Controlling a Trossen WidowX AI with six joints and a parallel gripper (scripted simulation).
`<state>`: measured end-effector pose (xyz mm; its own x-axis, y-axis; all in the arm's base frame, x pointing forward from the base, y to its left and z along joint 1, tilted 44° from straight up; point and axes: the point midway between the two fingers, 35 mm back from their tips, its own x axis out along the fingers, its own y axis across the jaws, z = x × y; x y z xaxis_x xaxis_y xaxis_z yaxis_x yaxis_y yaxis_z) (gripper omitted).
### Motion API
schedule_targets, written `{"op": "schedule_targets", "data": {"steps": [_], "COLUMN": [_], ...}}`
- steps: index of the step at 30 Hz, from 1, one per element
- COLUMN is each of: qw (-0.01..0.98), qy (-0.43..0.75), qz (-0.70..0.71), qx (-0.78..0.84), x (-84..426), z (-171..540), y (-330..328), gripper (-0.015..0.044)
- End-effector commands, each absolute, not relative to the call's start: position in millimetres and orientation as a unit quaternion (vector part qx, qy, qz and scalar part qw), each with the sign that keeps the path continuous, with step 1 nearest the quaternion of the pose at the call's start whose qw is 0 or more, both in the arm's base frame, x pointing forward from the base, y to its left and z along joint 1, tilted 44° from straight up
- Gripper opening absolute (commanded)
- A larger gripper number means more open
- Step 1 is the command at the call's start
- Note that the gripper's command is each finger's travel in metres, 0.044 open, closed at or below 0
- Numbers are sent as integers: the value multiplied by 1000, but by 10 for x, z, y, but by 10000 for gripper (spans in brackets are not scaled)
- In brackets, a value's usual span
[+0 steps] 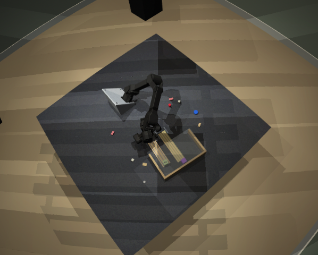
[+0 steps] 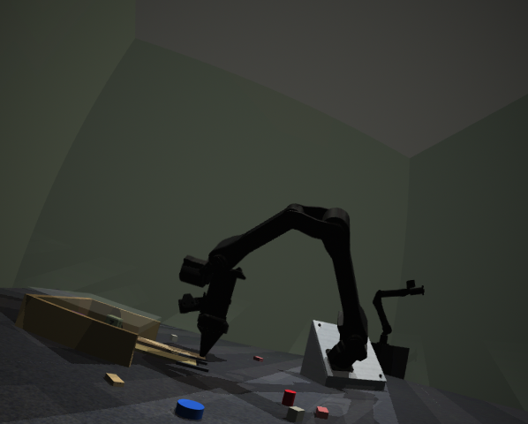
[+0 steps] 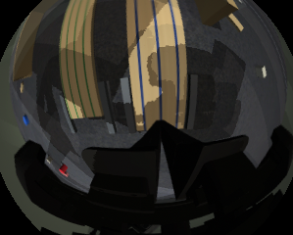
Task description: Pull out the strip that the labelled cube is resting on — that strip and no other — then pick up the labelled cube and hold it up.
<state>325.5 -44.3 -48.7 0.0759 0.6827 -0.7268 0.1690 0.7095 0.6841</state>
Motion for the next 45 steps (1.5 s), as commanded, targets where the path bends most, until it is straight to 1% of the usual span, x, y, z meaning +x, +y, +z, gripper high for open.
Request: {"op": "schedule_targets", "data": {"steps": [1,45], "qw": [649,648], "qy": [659,660], "qz": [197,197], "qx": [326,326], "x": [3146,2495], "z": [-520,-497], "y": [-393,-275], "gripper": [0,0]}}
